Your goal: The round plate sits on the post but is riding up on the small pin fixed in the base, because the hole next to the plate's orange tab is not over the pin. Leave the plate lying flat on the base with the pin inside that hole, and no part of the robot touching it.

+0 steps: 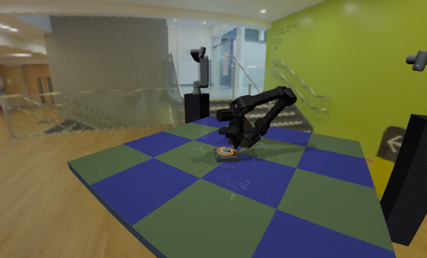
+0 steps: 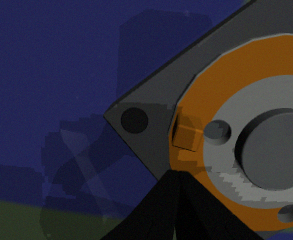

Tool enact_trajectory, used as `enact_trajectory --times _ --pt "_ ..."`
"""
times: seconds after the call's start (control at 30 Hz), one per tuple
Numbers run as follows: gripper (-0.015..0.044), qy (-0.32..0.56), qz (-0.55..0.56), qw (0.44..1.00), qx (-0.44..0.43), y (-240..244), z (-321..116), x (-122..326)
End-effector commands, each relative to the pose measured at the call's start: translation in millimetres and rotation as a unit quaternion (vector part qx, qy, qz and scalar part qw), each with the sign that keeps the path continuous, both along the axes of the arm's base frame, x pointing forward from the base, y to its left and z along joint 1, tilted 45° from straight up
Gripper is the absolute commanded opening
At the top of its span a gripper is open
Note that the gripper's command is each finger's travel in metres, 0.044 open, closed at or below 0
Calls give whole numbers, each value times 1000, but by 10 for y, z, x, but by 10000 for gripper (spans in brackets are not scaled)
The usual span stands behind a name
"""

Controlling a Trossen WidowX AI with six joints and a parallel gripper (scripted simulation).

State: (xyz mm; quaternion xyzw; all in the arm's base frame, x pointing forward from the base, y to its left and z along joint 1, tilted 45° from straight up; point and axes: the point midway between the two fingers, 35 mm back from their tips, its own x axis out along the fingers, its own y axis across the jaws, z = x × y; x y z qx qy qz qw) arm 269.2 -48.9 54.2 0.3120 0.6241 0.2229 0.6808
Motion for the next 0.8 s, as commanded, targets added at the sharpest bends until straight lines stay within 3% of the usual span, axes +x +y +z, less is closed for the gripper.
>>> enact_trajectory --times 0.0,0.77 --pt "0 2 -2 1000 4 94 -74 9" --pt "0 1 -2 1000 4 64 -69 258"
